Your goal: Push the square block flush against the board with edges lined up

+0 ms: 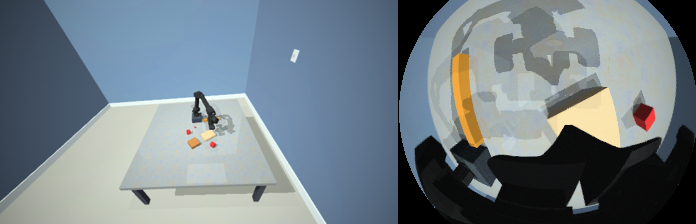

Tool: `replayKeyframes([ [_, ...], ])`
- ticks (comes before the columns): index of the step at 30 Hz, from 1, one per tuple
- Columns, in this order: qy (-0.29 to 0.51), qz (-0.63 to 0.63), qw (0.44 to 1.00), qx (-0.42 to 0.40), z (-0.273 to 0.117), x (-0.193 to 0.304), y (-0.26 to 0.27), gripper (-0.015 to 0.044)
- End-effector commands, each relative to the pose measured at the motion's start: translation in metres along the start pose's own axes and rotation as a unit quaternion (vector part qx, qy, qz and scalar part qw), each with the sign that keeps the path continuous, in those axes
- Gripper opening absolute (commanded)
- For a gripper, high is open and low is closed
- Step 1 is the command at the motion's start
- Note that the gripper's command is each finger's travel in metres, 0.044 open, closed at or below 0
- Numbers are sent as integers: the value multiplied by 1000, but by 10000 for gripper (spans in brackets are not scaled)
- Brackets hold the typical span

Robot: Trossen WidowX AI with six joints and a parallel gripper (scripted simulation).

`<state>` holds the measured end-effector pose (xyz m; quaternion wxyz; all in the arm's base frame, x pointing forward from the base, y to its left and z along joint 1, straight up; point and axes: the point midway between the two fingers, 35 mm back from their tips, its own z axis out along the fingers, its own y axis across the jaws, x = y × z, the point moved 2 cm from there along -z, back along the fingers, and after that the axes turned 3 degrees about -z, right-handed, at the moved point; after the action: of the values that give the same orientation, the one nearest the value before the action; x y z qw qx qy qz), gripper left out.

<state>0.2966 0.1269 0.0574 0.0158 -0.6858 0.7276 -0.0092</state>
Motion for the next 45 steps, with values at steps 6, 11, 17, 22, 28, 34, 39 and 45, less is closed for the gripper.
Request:
replayKeyframes([
  [6, 0, -161, 987, 0, 0, -31, -7, 0],
  [11, -1, -234, 972, 0, 1, -45, -9, 0],
  [17, -1, -237, 972, 0, 1, -46, -9, 0],
  [22, -1, -237, 972, 0, 53, -46, -9, 0],
  [28, -1, -237, 972, 0, 56, -45, -9, 0],
  [34, -1, -237, 972, 0, 56, -42, -11, 0],
  [39, -1, -237, 972, 0, 56, -38, -13, 0],
  [45, -1, -237, 972, 0, 56, -33, -16, 0],
])
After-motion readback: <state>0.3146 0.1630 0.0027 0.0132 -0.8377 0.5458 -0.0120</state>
